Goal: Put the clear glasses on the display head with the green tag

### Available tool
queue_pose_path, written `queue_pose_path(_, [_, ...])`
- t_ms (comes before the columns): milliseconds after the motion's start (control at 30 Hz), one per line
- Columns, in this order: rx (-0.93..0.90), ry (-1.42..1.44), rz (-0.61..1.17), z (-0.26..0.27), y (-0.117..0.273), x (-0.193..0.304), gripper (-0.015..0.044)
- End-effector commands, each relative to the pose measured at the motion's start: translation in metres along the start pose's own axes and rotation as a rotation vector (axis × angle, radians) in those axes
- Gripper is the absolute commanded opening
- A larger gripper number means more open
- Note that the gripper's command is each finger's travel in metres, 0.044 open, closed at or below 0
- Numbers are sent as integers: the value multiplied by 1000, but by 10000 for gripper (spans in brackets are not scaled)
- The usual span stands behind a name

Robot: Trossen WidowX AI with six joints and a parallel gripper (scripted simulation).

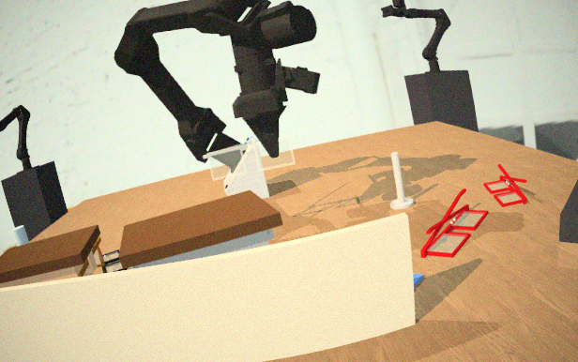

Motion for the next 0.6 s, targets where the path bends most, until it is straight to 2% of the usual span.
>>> queue_pose_path(0, [-4, -25, -2, -1, 3, -1, 0])
queue_pose_path(567, [-5, -546, -5, -18, 9, -44, 0])
Point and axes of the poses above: the point midway between the two fingers, 35 mm back from their tips, its own y axis back along the fingers, its own z axis across the jaws, x = y × z, the point moved 6 cm from there along y, back along the fingers, and after that the axes turned 3 degrees about -y, right-handed, at the moved point
